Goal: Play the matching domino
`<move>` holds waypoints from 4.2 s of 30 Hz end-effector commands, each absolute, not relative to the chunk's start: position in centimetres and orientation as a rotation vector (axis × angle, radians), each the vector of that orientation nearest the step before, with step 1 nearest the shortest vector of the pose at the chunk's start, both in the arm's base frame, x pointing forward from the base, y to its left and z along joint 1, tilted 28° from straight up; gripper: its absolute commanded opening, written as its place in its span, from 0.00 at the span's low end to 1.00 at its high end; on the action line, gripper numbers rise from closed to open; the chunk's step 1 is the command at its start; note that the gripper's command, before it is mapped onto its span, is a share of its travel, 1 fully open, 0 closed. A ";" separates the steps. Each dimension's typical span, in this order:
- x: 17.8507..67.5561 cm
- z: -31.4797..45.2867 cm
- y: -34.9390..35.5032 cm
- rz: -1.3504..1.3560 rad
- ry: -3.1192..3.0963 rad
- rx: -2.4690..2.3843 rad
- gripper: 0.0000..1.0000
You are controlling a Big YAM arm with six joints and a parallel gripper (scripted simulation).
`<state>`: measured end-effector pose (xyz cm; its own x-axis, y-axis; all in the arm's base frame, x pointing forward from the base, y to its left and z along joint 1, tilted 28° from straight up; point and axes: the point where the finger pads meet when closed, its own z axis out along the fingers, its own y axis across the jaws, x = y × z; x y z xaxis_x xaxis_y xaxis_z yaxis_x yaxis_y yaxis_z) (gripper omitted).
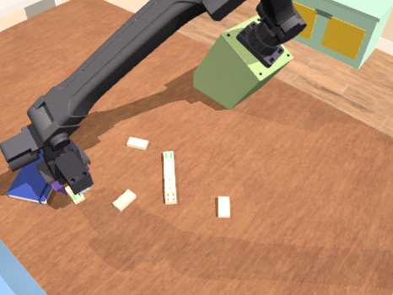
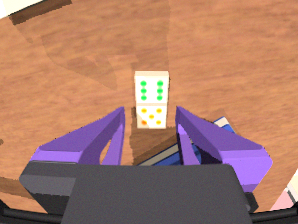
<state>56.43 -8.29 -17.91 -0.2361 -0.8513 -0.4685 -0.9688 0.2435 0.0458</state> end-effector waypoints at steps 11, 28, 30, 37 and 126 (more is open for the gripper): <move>57.7 -17.9 -8.0 0.444 2.155 -1.684 0.42; 58.0 -18.5 -7.5 0.436 2.146 -1.691 0.42; 58.2 -18.7 -7.3 0.436 2.145 -1.690 0.42; 58.7 -19.3 -6.9 0.436 2.143 -1.690 0.42; 58.1 -19.9 -7.5 0.447 2.165 -1.667 0.42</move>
<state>56.87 -7.18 -19.54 -0.2309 -0.8528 -0.4684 -0.9699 0.2401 0.0411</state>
